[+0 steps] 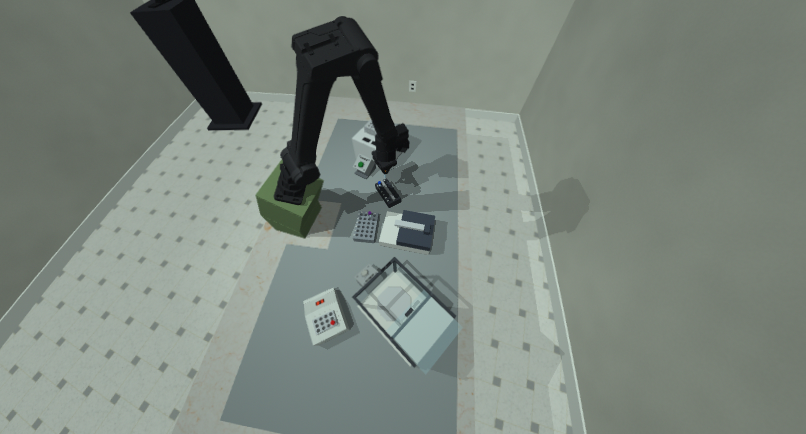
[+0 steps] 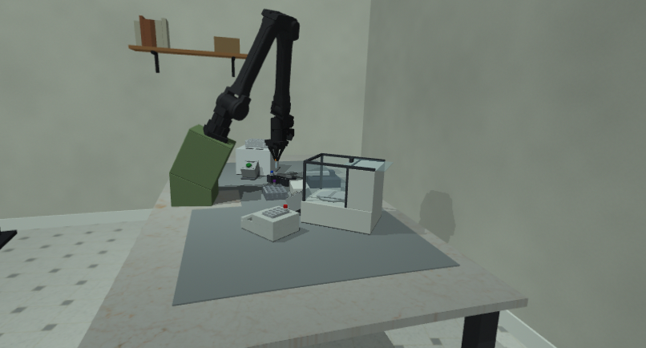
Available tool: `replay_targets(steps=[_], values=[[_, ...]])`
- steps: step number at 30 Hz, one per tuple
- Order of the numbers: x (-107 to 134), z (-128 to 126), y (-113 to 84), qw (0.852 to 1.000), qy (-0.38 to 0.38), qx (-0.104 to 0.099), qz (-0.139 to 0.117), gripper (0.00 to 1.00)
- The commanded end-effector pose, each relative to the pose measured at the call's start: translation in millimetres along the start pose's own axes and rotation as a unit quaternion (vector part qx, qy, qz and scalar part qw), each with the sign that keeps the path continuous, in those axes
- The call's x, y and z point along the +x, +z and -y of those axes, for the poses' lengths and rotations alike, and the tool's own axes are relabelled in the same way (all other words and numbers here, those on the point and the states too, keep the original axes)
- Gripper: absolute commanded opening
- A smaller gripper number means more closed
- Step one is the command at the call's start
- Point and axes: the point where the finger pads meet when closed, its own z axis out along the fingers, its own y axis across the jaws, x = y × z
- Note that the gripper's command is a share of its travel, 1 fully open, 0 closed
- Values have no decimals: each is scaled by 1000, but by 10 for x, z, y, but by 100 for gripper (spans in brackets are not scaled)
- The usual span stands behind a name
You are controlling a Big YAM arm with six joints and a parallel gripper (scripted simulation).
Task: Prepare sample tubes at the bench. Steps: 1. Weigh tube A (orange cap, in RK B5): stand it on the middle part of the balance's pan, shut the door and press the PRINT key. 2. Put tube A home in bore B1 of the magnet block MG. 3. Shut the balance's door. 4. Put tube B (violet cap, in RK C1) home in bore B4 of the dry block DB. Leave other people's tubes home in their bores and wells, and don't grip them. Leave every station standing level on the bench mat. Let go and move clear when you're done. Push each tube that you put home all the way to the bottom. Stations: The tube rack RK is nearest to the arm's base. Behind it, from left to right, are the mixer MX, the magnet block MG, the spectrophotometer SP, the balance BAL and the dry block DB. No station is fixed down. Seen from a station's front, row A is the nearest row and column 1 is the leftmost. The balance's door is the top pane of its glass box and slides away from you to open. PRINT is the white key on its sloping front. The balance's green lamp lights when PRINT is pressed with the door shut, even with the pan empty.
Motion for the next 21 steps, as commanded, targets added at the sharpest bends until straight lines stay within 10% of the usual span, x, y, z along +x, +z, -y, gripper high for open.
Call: replay_targets(steps=[1,21], values=[[-84,12,-41,1000,3,-1,10,9],[-84,14,-41,1000,3,-1,10,9]])
